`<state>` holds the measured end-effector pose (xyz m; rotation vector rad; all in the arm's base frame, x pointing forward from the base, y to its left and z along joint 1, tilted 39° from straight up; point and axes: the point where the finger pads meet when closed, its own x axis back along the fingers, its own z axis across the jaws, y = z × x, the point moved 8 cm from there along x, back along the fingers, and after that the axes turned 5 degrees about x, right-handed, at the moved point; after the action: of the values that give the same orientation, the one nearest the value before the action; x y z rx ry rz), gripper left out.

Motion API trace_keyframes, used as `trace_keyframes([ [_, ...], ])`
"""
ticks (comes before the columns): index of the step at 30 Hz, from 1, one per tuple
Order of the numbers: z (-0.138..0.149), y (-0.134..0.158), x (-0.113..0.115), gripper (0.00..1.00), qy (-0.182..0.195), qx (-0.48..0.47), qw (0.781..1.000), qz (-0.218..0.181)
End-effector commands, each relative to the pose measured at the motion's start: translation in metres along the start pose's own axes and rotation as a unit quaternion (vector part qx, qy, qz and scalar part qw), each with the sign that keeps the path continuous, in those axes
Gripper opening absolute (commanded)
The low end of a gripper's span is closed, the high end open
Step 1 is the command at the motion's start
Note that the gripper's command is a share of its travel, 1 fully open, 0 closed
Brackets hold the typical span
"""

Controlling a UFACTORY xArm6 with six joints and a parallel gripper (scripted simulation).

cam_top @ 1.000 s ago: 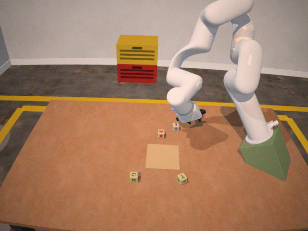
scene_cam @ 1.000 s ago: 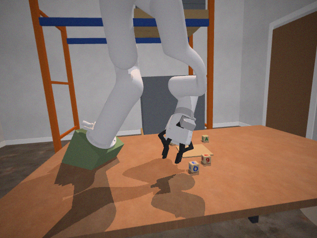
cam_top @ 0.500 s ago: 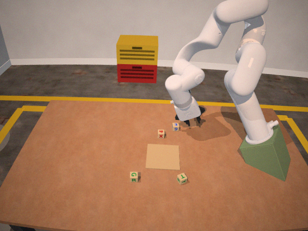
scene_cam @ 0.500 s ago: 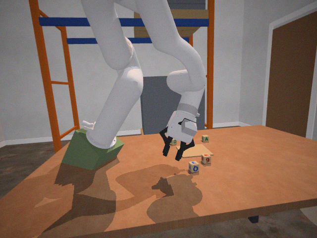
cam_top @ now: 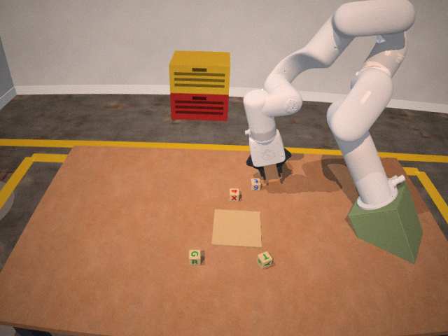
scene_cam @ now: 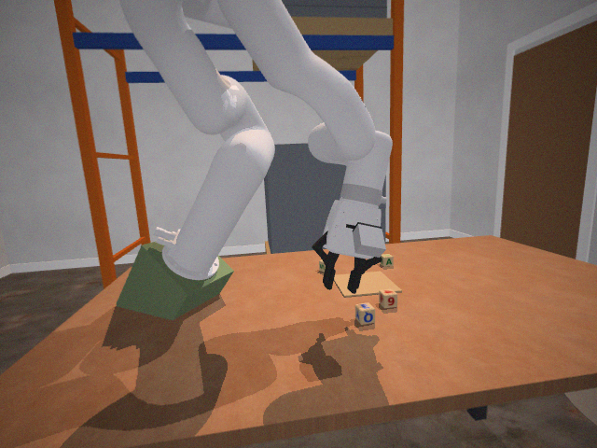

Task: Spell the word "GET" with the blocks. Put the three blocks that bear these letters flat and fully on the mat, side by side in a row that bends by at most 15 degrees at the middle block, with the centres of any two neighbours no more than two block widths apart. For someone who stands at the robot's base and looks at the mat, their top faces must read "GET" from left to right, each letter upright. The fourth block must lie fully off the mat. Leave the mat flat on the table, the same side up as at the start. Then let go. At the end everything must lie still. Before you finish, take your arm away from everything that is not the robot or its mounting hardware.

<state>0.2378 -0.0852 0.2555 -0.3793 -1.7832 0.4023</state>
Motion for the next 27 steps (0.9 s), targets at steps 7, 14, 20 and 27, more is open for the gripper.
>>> trace_keyframes([
  [7,-0.009,-0.028,0.027,0.47,-0.117,0.014,0.993,-0.028],
  [14,-0.011,-0.035,0.033,0.47,-0.140,0.016,0.990,-0.023],
  [20,-0.011,-0.035,0.033,1.00,-0.140,0.016,0.990,-0.023],
  [27,-0.011,-0.035,0.033,1.00,-0.140,0.015,0.990,-0.023],
])
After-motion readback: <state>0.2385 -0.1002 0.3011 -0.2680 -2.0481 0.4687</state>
